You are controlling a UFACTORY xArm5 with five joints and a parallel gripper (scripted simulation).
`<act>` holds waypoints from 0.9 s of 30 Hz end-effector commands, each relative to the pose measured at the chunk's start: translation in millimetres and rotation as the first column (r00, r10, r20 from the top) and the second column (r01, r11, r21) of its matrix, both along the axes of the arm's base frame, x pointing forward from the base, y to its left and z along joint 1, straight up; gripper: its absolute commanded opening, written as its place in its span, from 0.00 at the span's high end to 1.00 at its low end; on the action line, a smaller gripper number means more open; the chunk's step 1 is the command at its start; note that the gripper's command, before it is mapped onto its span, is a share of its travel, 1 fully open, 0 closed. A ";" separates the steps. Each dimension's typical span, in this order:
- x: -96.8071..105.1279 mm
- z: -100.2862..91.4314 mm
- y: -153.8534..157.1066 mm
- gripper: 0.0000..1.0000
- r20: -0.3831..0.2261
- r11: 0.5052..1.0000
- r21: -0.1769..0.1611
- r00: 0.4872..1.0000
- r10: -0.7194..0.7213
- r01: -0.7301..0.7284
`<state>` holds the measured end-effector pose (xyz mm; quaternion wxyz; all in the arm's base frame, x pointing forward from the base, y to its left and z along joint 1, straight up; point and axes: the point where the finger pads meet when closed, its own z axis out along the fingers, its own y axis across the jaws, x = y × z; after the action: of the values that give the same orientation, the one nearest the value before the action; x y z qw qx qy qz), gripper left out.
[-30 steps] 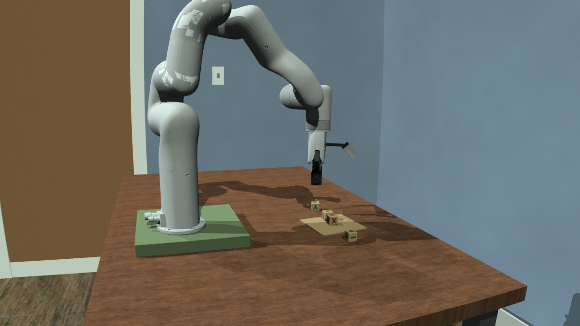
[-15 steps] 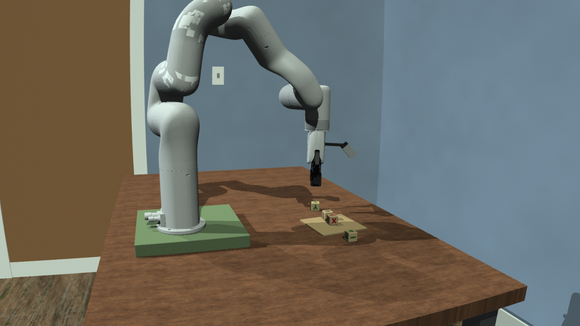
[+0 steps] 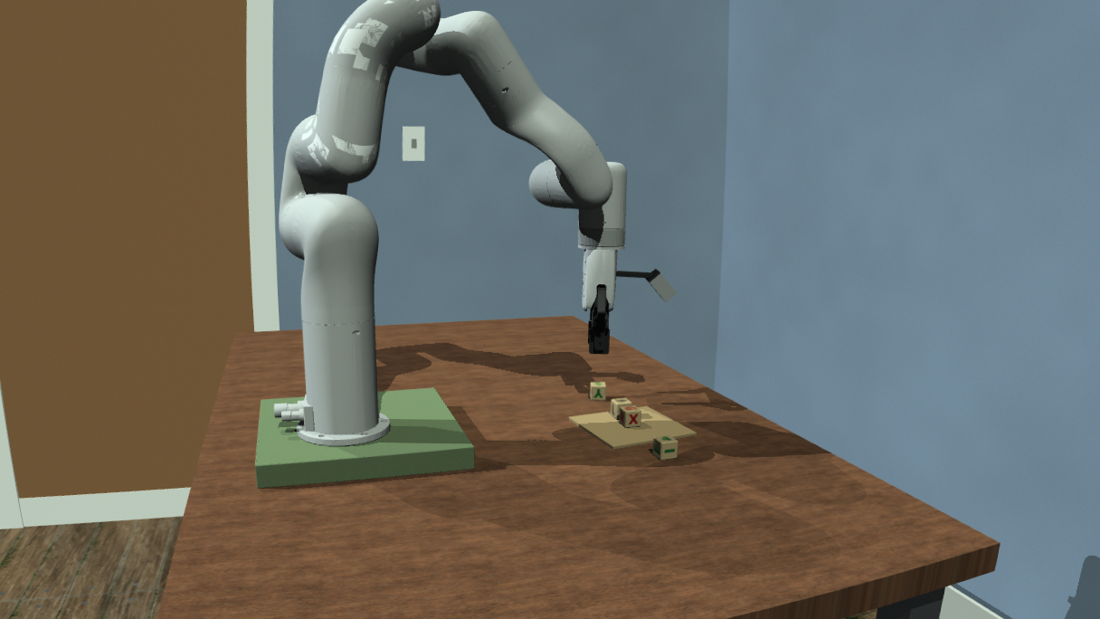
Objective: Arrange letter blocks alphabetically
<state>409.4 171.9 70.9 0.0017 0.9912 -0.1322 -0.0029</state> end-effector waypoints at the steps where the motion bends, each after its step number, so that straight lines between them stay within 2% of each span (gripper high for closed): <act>1: 1.2 1.3 0.5 0.37 0.004 1.000 0.001 1.000 0.000 0.000; 16: 1.2 0.0 0.5 0.37 0.004 1.000 0.001 1.000 0.000 0.000; 27: 1.3 -9.3 0.4 0.37 0.003 1.000 0.001 1.000 0.000 0.000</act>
<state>409.4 171.8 63.3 0.0017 0.9912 -0.1321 -0.0029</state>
